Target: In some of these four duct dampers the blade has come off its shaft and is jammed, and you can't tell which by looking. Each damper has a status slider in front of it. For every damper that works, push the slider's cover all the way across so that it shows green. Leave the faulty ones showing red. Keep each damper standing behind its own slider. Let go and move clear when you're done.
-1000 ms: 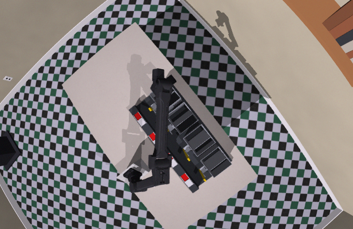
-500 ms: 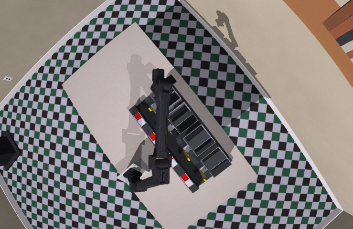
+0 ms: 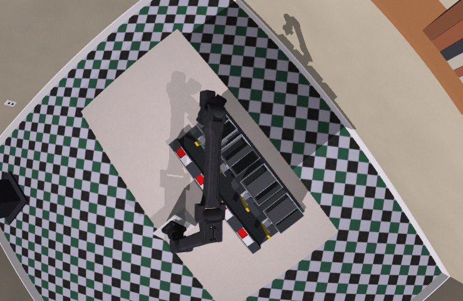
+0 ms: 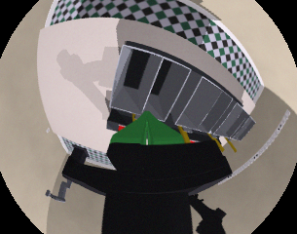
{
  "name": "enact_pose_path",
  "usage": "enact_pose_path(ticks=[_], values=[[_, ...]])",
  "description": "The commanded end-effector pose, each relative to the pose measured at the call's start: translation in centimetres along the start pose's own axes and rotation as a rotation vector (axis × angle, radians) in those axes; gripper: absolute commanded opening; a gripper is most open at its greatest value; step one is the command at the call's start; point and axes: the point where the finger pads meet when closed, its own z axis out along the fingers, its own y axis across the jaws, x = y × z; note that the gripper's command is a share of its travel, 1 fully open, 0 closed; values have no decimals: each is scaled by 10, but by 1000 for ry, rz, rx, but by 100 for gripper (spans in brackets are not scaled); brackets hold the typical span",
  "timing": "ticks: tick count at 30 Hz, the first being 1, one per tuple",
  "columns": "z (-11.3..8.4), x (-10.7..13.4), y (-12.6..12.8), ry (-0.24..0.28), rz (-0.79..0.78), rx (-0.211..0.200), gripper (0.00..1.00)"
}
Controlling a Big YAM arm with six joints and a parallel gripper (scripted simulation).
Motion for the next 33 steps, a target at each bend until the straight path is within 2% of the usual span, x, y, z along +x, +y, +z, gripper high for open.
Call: enact_pose_path(ticks=[1, 3, 4, 18, 20, 21, 33], values=[[-30, -14, -6, -52, -159, -22, 0], [-30, -14, -6, -52, -159, -22, 0], [-30, -13, -5, -53, -236, -20, 0], [-30, -13, -4, -56, -652, -8, 0], [-30, -13, -4, -56, -652, -8, 0], [-30, -13, -4, -57, -728, -6, 0], [-30, -12, -3, -58, -1079, 5, 0]])
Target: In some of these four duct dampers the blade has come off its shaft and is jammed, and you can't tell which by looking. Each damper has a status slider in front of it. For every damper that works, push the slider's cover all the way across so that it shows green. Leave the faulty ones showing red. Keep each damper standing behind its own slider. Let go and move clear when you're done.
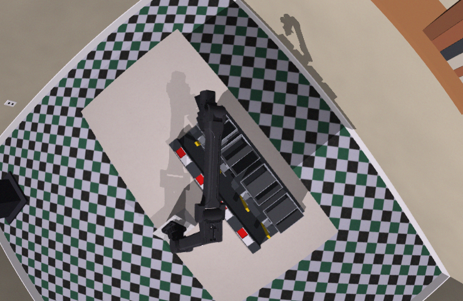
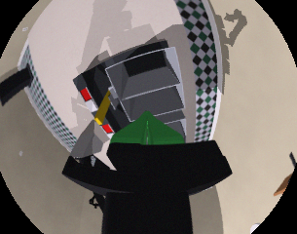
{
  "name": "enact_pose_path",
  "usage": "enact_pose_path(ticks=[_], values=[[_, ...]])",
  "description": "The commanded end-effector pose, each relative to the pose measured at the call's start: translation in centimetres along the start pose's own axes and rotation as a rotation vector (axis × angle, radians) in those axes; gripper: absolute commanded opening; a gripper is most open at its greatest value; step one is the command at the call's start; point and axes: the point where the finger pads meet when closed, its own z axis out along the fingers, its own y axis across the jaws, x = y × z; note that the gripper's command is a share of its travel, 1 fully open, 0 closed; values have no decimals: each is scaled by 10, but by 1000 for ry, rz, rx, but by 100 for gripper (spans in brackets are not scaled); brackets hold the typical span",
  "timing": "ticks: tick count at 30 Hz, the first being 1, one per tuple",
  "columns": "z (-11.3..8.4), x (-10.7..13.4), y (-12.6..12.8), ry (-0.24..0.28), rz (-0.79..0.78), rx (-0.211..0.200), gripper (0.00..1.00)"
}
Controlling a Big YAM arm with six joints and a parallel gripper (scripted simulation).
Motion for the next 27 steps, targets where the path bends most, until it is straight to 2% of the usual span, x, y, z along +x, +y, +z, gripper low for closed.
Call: enact_pose_path(ticks=[1, 8, 12, 13, 14, 15, 21, 22, 27], values=[[-30, -5, -11, -47, -159, 30, 0], [-30, -5, -11, -45, -281, 33, 0], [-33, -3, -14, -49, -284, 34, 0], [-33, 9, -27, -56, -263, 29, 0], [-16, 19, -24, -28, -277, 9, 0], [-14, 28, -28, -31, -276, 11, 0], [-15, 37, -34, -35, -273, 13, 0], [-16, 51, -41, -35, -273, 13, 0], [-17, 81, -54, -36, -274, 13, 0]])
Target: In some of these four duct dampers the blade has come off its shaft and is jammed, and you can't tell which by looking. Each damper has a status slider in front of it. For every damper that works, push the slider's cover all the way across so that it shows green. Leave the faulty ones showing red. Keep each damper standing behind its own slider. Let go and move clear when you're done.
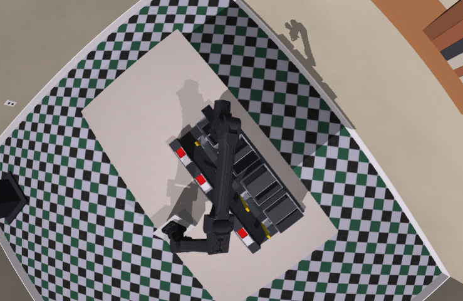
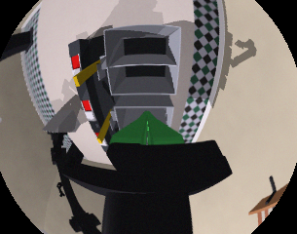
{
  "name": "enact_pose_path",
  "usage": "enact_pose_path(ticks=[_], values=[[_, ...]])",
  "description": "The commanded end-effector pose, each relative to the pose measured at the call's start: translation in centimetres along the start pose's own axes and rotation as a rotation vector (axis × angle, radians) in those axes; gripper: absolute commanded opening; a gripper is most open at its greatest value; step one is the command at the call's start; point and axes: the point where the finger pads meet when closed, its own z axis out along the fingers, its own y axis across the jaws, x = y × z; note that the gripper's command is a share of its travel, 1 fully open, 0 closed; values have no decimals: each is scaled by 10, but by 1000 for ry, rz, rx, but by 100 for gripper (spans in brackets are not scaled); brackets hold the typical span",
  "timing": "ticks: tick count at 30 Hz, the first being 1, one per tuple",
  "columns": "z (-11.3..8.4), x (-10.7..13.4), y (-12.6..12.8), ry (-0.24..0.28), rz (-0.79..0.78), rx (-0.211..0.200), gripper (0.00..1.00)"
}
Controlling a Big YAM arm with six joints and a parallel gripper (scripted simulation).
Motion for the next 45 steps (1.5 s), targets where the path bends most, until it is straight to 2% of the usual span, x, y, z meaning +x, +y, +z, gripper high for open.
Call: enact_pose_path(ticks=[1, 9, 11, 12, 22, 24, 25, 28, 29, 32, 35, 38, 41, 45], values=[[-19, 36, -14, -37, 12, 30, 0], [-17, 105, -15, -35, 11, 30, 0], [-17, 105, -15, -35, 11, 30, 0], [-15, 131, -13, -33, 11, 30, 0], [-5, 221, 4, -22, 12, 29, 0], [-5, 224, 6, -22, 11, 29, 0], [-20, 210, 11, -25, -16, 57, 0], [-20, 210, 11, -26, -16, 57, 0], [-8, 198, 12, -12, -39, 36, 0], [-8, 198, 12, -11, -39, 36, 0], [5, 209, 8, -10, -17, 13, 0], [-6, 219, 3, -25, 7, 36, 0], [2, 220, 6, -19, 3, 24, 0], [2, 219, 6, -19, 2, 26, 0]])
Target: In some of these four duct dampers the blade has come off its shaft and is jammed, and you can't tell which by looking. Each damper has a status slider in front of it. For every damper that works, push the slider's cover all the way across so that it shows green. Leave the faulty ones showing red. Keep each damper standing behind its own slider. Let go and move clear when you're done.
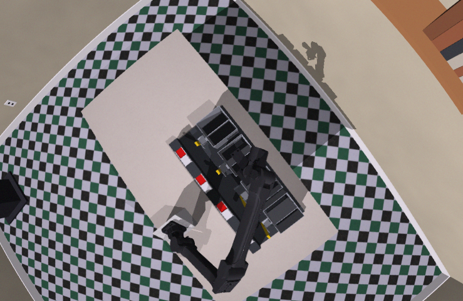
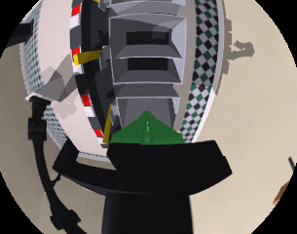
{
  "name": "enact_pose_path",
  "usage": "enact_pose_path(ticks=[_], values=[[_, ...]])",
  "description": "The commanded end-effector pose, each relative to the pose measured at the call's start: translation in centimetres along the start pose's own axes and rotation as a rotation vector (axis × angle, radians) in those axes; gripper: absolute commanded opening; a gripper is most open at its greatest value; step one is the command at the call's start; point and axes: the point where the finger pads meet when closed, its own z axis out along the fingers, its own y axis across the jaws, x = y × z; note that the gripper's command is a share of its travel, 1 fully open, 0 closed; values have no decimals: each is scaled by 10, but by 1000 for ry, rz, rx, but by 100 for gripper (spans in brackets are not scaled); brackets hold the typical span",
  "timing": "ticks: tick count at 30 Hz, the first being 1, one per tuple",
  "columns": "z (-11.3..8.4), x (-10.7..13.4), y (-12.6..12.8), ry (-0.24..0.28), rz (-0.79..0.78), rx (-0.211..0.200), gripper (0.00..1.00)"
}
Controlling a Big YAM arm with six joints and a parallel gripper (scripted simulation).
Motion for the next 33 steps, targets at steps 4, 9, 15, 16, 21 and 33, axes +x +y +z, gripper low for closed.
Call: enact_pose_path(ticks=[4, 9, 15, 16, 21, 33], values=[[-4, 1, -3, -8, 0, 23, 0], [2, 5, -4, -7, 8, 15, 0], [-2, 4, -4, -10, 8, 23, 0], [-2, 4, -4, -10, 8, 23, 0], [-13, -4, 18, -18, 13, 41, 0], [-6, -3, 139, -15, 7, 31, 0]])
